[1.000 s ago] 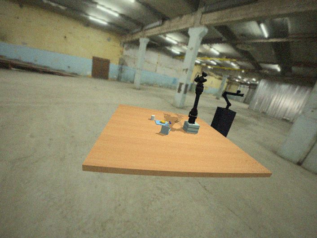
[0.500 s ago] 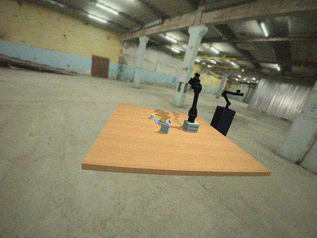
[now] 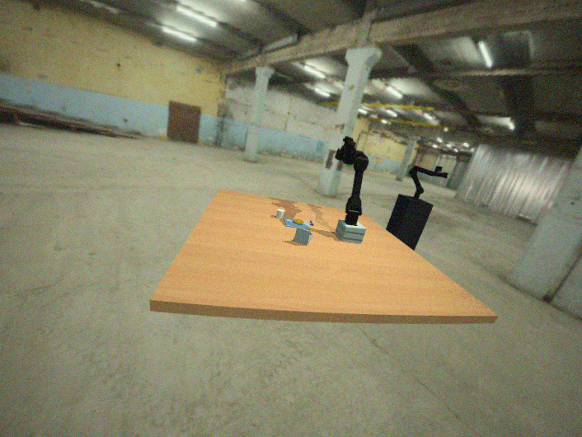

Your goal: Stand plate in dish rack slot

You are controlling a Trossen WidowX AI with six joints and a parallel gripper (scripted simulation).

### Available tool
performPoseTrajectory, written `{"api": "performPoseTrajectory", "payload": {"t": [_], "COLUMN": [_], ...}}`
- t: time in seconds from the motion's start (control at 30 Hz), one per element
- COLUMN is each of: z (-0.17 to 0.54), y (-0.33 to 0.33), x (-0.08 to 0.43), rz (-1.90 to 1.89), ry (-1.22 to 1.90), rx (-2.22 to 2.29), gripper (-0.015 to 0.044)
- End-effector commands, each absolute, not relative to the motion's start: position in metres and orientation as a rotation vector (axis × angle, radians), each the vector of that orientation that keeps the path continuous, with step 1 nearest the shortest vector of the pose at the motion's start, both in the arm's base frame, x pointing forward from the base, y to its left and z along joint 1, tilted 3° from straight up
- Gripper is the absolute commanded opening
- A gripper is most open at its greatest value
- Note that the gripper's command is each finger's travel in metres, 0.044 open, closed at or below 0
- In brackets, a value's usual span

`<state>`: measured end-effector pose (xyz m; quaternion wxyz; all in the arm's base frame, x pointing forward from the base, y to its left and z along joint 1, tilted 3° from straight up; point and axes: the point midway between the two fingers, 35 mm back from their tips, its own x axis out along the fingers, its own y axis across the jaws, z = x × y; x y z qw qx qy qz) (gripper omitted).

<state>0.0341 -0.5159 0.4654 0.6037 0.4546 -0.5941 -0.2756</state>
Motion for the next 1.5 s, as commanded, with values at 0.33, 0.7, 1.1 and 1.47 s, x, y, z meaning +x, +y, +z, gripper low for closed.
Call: {"api": "performPoseTrajectory", "payload": {"t": [0.33, 0.7, 1.1, 1.47], "z": [0.410, 0.361, 0.303, 0.252], "y": [-0.517, -0.503, -0.470, -0.426], "x": [0.116, 0.181, 0.246, 0.297], "rz": [-0.819, -0.924, -0.986, -0.983], "ry": [-1.099, -0.823, -0.479, -0.151], "rx": [1.104, 1.112, 1.074, 0.997], "gripper": [0.0400, 0.0400, 0.0400, 0.0400]}}
